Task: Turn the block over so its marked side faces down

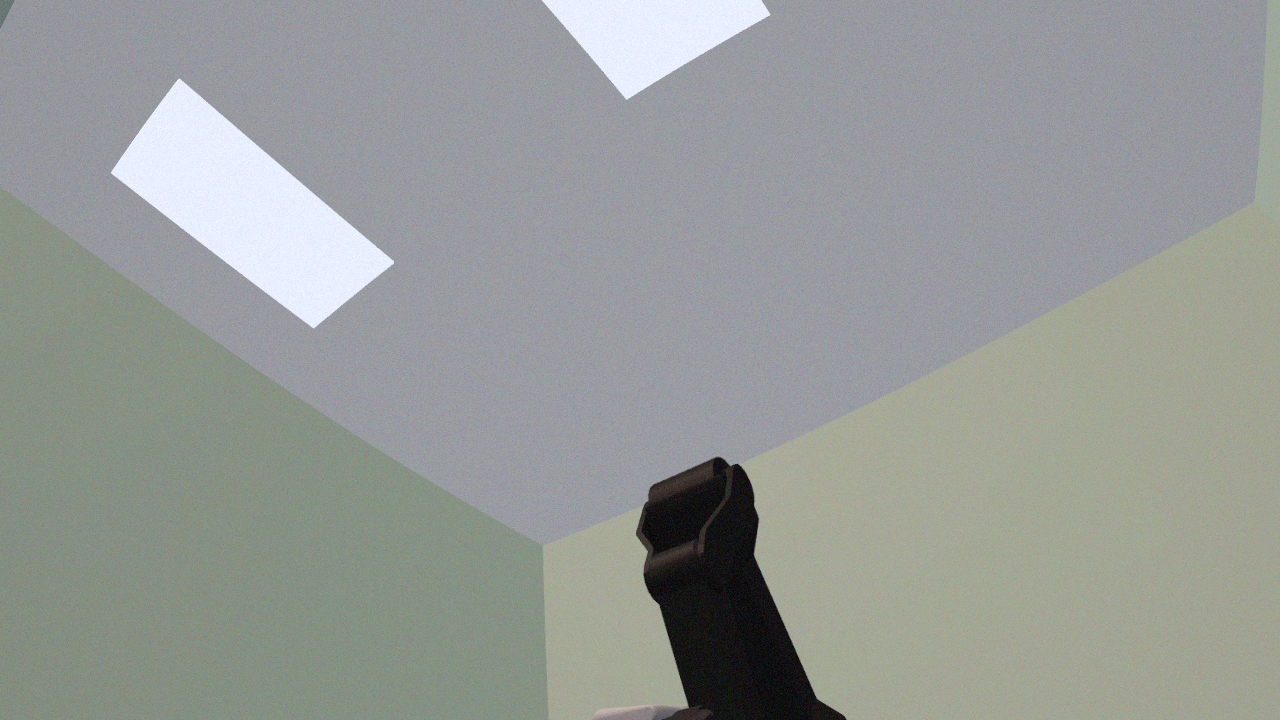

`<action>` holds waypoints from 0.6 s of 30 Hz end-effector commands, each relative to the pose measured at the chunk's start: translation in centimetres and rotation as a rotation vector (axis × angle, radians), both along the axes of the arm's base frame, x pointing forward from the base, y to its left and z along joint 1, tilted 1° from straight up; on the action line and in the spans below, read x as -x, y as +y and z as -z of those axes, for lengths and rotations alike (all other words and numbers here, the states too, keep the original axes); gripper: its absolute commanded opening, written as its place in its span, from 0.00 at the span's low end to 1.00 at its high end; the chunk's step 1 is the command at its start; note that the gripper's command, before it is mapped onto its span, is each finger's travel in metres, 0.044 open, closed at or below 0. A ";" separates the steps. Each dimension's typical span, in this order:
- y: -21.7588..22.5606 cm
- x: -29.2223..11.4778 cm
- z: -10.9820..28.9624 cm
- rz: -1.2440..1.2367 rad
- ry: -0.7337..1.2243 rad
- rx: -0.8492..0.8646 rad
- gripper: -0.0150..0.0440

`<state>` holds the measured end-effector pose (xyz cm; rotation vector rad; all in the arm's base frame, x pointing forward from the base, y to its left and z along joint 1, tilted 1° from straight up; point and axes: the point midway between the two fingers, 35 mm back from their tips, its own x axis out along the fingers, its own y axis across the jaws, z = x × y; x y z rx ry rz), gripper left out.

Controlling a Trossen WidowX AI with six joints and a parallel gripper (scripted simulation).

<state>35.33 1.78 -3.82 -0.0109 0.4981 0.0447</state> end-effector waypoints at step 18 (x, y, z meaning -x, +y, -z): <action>-0.1 0.4 -0.3 0.003 -0.027 0.003 0.43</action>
